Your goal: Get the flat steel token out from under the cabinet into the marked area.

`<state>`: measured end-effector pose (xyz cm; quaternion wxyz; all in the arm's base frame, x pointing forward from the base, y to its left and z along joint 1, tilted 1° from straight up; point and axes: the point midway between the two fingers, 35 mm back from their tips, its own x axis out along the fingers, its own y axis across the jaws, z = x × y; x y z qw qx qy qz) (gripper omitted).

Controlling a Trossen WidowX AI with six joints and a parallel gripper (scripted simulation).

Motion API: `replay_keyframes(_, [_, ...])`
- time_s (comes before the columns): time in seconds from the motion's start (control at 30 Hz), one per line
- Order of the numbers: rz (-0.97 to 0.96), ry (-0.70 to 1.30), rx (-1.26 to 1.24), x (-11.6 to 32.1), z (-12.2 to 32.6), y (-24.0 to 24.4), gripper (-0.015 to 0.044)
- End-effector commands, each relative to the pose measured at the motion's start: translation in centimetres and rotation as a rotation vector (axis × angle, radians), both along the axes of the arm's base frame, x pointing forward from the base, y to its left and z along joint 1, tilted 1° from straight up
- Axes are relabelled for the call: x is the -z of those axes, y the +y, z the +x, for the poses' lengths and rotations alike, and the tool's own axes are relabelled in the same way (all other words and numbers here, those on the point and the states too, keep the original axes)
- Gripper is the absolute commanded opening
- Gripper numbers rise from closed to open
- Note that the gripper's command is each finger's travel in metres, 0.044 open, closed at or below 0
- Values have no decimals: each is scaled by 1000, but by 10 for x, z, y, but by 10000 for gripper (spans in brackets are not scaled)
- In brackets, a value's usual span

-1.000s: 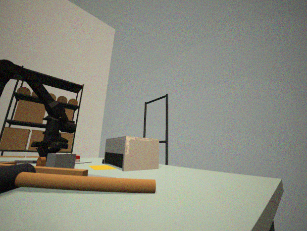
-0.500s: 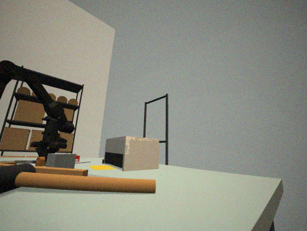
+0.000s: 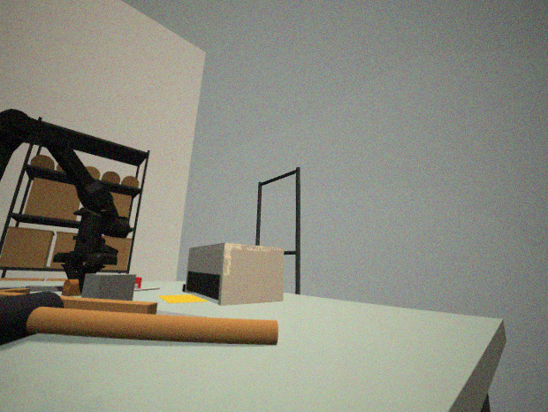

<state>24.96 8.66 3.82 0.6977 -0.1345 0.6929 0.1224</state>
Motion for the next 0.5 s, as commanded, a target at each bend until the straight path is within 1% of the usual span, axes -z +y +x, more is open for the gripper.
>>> replay_keyframes(0.0, [7,-3,-7,-1,1,7,0])
replay_keyframes(0.47, [8,-3,-7,-1,1,21,0])
